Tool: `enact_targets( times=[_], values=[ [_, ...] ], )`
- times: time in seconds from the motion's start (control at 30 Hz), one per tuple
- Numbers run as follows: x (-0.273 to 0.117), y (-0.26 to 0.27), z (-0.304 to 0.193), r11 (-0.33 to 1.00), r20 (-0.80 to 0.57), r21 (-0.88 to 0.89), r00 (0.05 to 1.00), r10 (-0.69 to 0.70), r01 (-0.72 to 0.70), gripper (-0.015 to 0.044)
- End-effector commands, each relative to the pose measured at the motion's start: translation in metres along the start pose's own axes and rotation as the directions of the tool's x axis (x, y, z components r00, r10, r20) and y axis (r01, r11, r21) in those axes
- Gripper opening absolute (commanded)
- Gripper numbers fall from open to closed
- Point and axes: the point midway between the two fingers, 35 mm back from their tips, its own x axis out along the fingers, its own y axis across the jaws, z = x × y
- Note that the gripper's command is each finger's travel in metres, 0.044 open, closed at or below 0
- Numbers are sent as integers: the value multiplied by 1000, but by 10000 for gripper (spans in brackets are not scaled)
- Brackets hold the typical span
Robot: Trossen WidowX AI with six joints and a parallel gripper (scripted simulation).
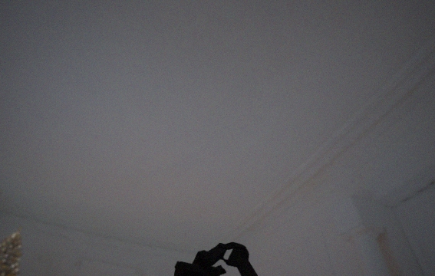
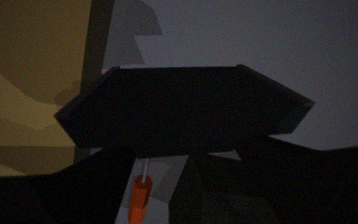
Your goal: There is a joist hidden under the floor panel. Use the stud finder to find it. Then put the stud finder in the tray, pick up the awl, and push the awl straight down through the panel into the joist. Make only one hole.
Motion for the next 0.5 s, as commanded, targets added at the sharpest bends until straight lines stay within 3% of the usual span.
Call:
enact_targets(
  times=[0.0, 0.47],
  values=[
    [0, 1, 1, 1000, -32, -5, 999, 1, -1, 0],
    [2, 1, 3, 1000, -114, -8, 993, -3, 2, 0]
  ],
)
